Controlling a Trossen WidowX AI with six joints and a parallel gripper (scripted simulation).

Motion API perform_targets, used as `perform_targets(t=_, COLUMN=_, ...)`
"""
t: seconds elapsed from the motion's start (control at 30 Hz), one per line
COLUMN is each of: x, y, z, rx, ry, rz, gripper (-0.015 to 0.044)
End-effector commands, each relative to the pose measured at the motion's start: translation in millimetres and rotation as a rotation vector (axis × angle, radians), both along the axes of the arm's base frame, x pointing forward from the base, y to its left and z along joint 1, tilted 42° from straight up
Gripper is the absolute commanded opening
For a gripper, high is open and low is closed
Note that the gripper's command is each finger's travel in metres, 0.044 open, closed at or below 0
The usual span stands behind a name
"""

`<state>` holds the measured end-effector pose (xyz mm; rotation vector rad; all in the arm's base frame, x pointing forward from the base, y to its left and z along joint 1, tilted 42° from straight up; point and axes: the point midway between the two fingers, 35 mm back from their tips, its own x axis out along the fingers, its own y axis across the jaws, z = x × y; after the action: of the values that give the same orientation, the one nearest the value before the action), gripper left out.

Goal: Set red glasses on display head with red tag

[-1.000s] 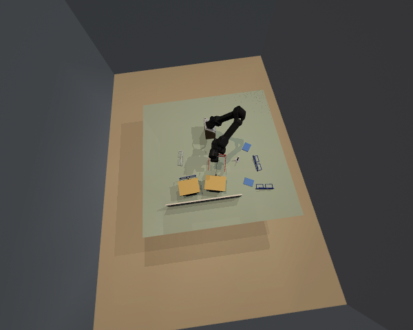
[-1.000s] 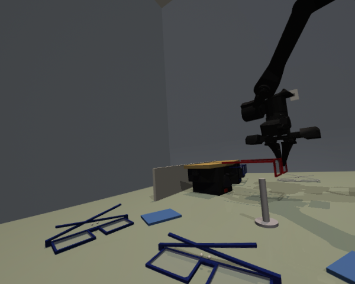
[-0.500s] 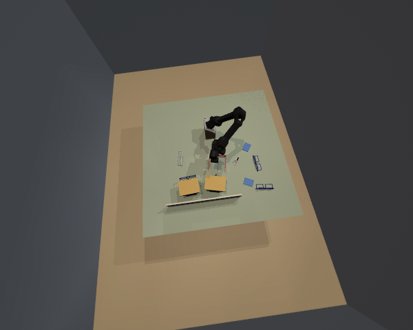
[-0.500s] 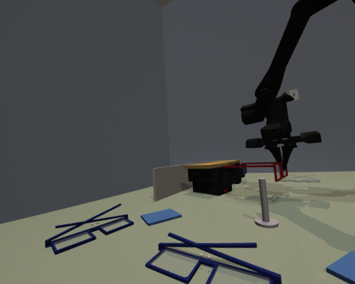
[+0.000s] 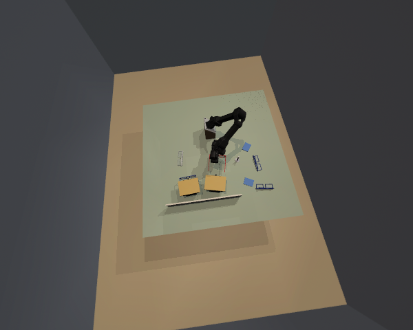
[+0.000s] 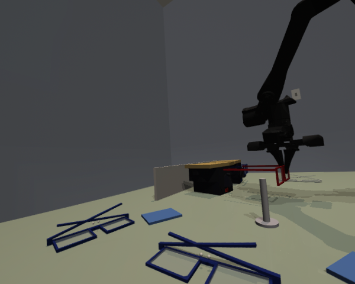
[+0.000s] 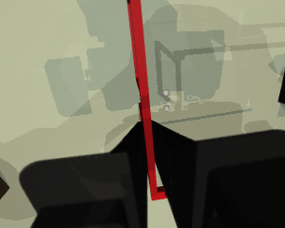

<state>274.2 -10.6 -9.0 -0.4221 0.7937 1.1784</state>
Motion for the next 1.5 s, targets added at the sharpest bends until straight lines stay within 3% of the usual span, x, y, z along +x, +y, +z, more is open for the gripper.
perform_targets(t=0.0, x=-0.7, y=1.5, z=-1.9, rx=0.006, ry=0.007, rz=-0.002, gripper=0.0)
perform_targets(t=1.47, x=54.9, y=-19.0, z=-7.9, rx=0.005, ry=0.003, rz=-0.002, gripper=0.0)
